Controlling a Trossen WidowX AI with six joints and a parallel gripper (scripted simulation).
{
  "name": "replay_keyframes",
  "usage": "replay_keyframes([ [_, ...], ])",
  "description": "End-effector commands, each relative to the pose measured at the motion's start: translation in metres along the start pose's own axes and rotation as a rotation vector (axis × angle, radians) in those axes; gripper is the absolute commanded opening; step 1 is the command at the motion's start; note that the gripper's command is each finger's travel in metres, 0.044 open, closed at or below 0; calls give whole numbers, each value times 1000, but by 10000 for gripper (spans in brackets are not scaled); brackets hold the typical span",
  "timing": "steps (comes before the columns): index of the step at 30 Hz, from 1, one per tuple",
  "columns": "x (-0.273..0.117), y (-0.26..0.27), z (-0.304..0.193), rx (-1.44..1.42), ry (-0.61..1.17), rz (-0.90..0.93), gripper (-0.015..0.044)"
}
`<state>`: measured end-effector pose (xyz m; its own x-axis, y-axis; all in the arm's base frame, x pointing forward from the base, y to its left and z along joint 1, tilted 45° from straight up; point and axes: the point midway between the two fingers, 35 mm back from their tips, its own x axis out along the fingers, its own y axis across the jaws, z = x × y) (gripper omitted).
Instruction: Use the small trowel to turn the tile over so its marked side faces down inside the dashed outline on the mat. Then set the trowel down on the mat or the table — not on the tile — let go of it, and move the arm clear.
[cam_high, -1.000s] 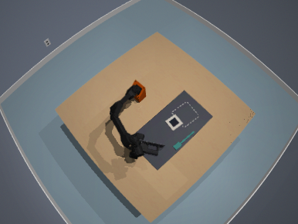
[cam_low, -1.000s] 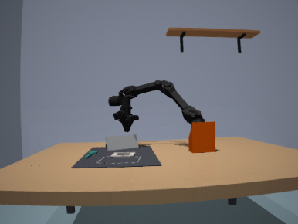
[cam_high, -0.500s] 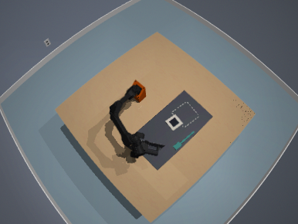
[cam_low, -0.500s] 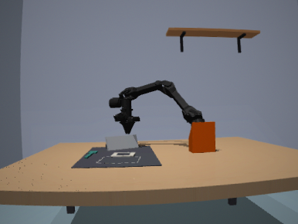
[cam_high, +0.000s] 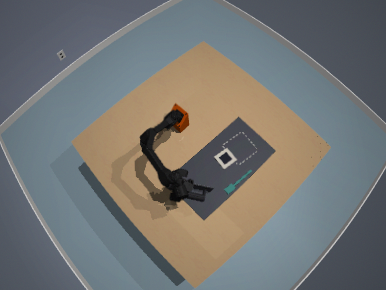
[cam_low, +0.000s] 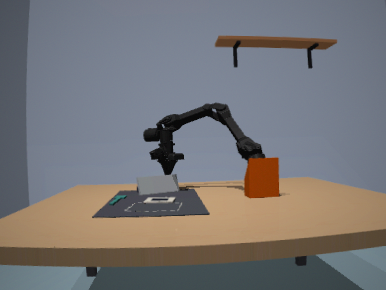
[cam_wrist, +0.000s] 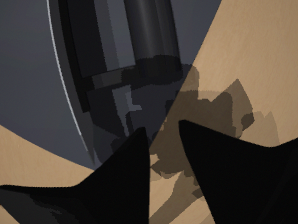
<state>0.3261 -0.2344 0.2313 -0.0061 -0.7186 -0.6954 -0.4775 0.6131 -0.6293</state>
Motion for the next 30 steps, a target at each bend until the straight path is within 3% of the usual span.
replay_keyframes([
  [1,2,7,-1,-5,-4,0,100],
  [30,6,52,0,-7,-5,3,100],
])
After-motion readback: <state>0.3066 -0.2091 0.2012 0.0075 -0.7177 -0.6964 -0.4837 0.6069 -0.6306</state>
